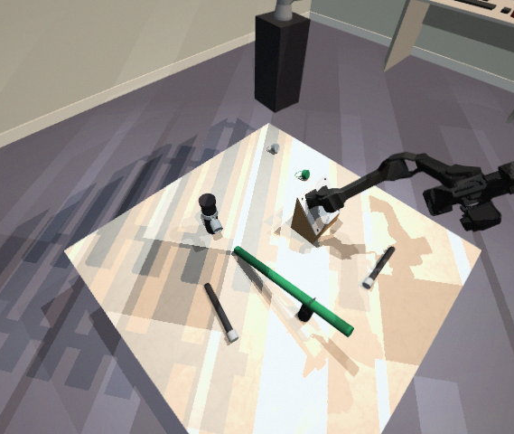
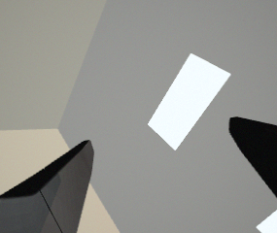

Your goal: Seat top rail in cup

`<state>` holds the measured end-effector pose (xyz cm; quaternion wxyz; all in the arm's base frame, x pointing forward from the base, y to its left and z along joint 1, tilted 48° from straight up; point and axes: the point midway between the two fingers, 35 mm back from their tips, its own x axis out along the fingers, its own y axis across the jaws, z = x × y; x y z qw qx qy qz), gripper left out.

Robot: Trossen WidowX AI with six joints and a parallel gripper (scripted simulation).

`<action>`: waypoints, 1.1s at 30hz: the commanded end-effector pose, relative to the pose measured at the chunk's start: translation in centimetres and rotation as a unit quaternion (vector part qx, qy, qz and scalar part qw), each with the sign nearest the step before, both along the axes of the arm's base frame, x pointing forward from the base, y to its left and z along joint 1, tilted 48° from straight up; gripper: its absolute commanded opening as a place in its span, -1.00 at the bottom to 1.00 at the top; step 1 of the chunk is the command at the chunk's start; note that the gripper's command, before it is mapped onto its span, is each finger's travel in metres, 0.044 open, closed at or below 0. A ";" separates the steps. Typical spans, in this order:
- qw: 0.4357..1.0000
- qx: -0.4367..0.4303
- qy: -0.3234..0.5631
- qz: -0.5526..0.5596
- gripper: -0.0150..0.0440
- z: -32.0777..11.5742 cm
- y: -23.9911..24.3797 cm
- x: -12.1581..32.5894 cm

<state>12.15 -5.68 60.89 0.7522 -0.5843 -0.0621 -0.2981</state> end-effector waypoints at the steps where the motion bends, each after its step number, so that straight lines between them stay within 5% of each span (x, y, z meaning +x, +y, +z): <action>1: 0.997 -0.005 0.061 0.042 1.00 -2.8 2.3 6.4; 11: 0.958 0.068 0.234 0.148 1.00 -14.4 4.8 19.8; 19: 0.879 0.212 0.374 0.206 1.00 -26.9 4.2 26.0; 27: 0.736 0.422 0.480 0.222 1.00 -40.1 2.9 27.1; 33: 0.548 0.631 0.513 0.196 1.00 -49.9 2.3 24.5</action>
